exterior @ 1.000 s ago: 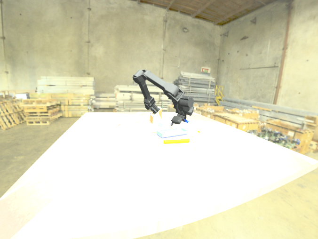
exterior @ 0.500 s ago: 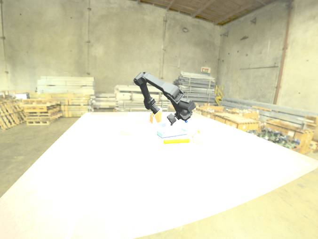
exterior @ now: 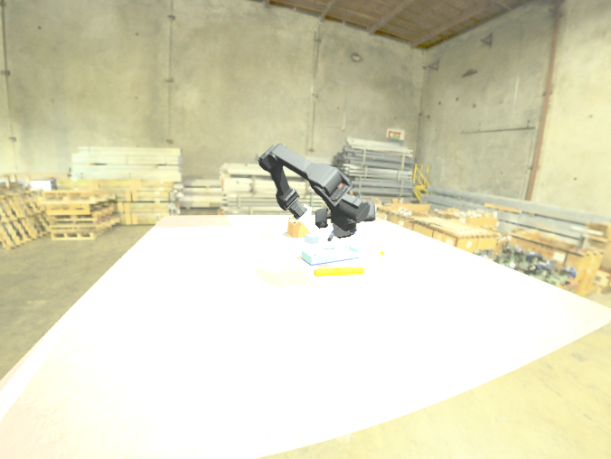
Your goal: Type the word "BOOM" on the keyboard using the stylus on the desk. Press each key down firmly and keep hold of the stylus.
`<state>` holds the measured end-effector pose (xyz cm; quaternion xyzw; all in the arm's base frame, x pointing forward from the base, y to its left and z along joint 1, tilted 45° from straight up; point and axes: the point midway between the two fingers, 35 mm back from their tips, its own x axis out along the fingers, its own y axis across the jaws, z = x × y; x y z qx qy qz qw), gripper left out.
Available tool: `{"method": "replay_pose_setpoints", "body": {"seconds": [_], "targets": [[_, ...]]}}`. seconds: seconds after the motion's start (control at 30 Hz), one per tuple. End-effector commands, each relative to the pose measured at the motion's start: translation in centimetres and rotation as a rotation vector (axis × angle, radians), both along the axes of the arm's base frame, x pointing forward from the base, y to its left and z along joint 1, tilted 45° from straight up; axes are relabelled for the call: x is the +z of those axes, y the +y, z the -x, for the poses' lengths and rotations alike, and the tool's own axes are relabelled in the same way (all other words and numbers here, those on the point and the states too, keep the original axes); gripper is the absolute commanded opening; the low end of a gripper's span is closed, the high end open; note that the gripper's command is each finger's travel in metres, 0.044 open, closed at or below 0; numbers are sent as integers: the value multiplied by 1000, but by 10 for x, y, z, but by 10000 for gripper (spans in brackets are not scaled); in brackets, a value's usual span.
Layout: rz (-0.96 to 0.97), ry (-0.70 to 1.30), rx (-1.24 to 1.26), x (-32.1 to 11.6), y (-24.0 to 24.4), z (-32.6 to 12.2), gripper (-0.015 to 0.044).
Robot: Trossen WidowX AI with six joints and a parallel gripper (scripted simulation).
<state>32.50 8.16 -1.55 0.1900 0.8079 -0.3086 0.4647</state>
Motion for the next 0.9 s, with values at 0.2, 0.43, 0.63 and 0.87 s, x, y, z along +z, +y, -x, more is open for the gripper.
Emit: {"method": "replay_pose_setpoints", "body": {"seconds": [0.2,0.43,0.63,0.87], "targets": [[111,75,-311,17,-5,-10,0],[111,75,-311,11,-12,-10,0],[112,75,-310,-7,-31,-10,0],[112,75,-310,-7,-31,-10,0]]}}
